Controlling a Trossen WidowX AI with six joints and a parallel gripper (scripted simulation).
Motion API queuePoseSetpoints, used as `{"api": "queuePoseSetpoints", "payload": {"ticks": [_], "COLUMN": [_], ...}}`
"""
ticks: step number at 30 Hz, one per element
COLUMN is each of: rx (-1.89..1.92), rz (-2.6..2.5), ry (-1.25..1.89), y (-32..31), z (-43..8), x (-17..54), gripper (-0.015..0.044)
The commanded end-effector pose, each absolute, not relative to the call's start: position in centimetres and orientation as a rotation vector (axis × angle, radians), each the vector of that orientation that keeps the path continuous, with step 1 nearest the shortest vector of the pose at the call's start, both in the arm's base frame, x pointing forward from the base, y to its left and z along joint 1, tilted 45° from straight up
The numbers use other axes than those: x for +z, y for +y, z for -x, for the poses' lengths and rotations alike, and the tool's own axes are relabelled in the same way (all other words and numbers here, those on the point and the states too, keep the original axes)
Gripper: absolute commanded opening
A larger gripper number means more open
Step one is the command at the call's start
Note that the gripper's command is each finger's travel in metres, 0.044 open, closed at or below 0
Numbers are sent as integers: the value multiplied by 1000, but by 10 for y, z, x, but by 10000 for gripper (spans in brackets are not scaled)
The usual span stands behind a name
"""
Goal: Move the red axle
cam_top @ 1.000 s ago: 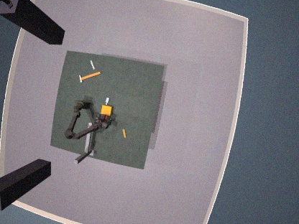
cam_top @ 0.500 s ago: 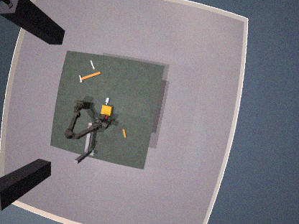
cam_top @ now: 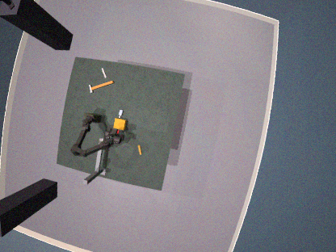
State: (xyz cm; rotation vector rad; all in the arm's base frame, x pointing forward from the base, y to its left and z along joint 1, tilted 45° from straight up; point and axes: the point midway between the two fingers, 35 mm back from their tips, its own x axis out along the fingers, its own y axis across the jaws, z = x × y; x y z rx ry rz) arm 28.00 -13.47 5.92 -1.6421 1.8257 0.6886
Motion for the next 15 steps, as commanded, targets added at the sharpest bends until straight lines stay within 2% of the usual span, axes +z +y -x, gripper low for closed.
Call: {"api": "queuePoseSetpoints", "payload": {"ticks": [1,9,15], "rx": [680,688,698], "rz": [1642,1656,1664], "ry": [1814,1820,1820], "y": [-114,-80,-77], "z": [-285,-288,-289], "x": [81,111,113], "gripper": [0,0,0]}}
